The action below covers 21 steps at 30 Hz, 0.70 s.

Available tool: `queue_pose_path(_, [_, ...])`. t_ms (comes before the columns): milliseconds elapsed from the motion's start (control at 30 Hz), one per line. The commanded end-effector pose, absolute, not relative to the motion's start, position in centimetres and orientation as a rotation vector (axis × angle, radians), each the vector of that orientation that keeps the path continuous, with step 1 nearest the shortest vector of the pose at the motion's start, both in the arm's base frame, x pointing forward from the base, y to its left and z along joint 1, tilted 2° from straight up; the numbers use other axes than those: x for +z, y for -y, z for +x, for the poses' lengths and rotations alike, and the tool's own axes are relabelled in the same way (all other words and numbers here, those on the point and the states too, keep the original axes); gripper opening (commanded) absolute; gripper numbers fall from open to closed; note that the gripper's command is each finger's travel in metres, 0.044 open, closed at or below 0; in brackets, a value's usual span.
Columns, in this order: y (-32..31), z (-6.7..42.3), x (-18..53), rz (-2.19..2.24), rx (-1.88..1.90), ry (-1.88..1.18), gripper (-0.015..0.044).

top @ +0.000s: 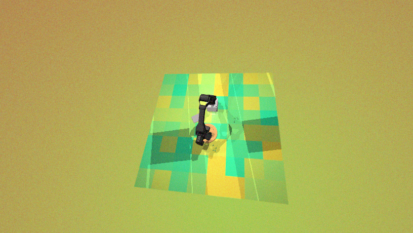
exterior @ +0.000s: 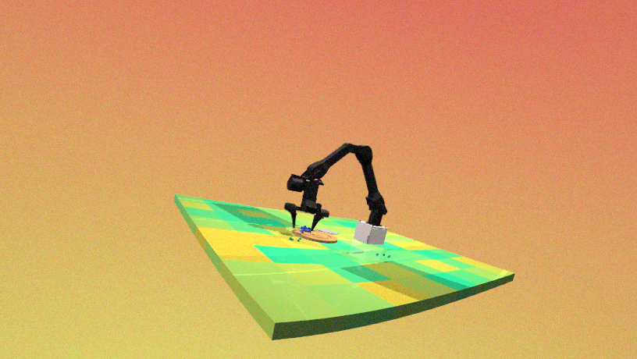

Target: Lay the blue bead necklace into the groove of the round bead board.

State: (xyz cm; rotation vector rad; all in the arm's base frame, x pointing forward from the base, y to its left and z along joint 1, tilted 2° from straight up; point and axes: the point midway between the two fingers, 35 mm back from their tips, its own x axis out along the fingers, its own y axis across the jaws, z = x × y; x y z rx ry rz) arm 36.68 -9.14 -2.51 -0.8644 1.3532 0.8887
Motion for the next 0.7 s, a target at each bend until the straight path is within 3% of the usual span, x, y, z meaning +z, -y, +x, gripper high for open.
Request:
queue_pose_path(0, [9.3,35.9,-1.6,-0.475,0.506,-1.485,0.0310])
queue_pose_path(233, [9.3,34.9,-0.8,0.059,-0.015,-1.550,0.0310])
queue_pose_path(667, [9.4,33.9,0.0,0.533,-0.481,-1.500,0.0310])
